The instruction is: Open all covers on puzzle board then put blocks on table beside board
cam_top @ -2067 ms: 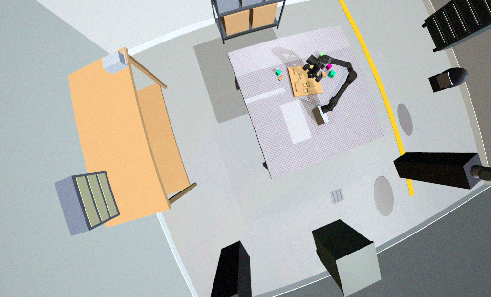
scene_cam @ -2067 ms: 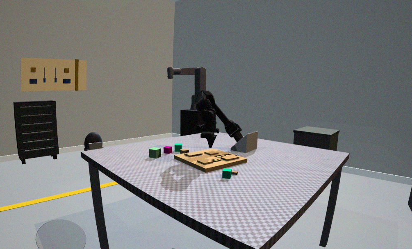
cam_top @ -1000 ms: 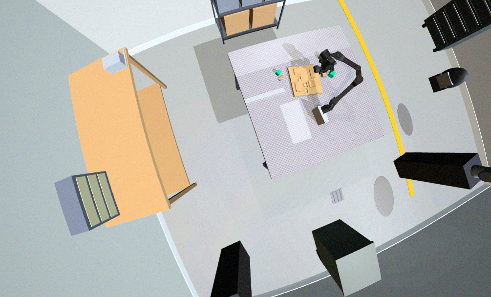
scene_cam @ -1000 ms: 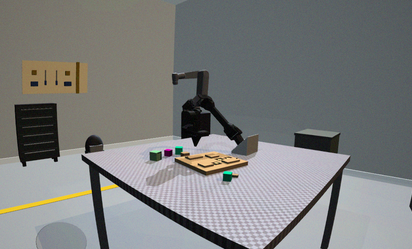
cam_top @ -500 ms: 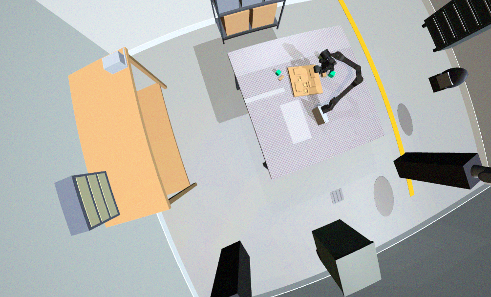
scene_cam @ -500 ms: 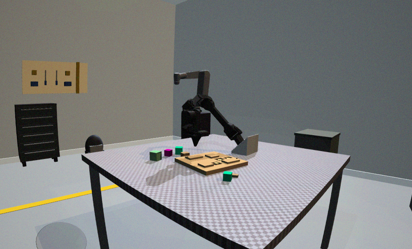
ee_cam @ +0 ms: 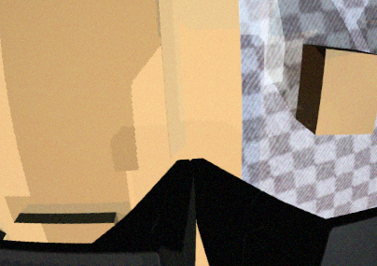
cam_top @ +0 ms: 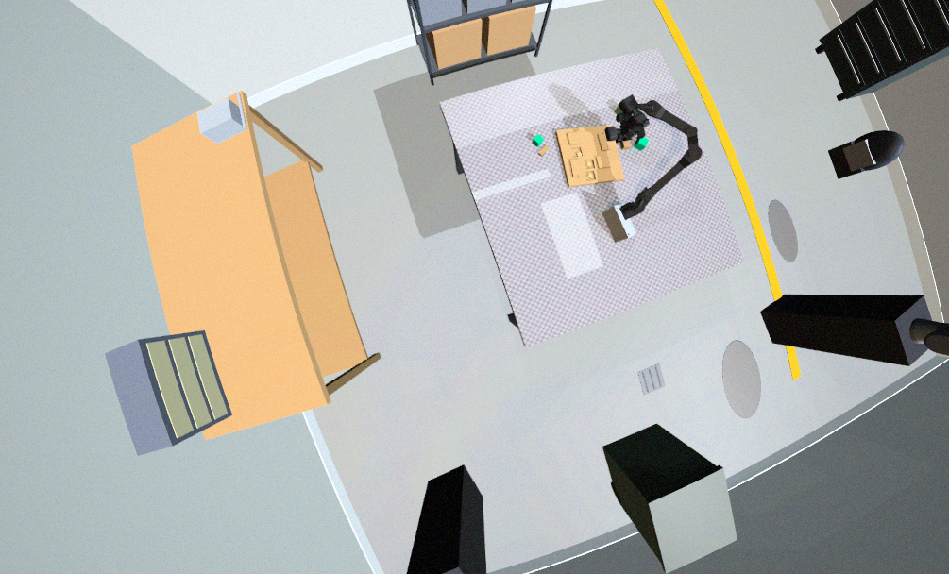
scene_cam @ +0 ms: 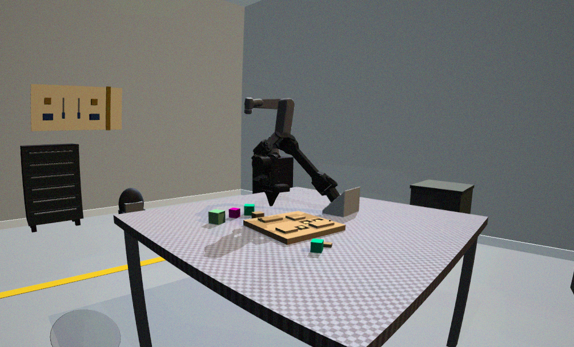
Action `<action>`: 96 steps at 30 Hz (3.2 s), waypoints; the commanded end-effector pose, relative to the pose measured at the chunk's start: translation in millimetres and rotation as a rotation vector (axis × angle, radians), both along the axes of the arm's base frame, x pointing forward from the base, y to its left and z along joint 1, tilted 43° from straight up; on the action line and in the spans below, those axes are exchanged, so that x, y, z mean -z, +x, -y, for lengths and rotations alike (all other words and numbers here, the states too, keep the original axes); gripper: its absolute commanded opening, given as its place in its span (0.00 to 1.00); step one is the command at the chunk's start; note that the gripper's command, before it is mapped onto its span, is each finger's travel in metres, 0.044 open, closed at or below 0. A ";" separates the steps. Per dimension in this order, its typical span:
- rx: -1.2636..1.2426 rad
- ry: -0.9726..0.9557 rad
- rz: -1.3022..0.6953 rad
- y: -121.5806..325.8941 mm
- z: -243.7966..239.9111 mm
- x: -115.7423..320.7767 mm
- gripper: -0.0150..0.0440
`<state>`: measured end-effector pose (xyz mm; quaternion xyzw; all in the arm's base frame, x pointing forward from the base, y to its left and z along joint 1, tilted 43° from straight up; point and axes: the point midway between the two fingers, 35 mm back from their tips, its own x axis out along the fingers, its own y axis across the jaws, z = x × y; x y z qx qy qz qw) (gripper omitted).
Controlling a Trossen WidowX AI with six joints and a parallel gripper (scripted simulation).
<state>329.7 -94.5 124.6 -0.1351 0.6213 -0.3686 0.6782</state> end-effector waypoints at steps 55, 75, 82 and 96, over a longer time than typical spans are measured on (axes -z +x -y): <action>-0.006 -0.008 -0.011 -3.6 27.3 39.5 0.25; -0.006 -0.007 -0.011 -1.0 11.8 53.8 0.25; -0.006 -0.007 -0.011 1.6 5.4 59.9 0.25; -0.006 -0.006 -0.011 8.1 -3.7 68.5 0.25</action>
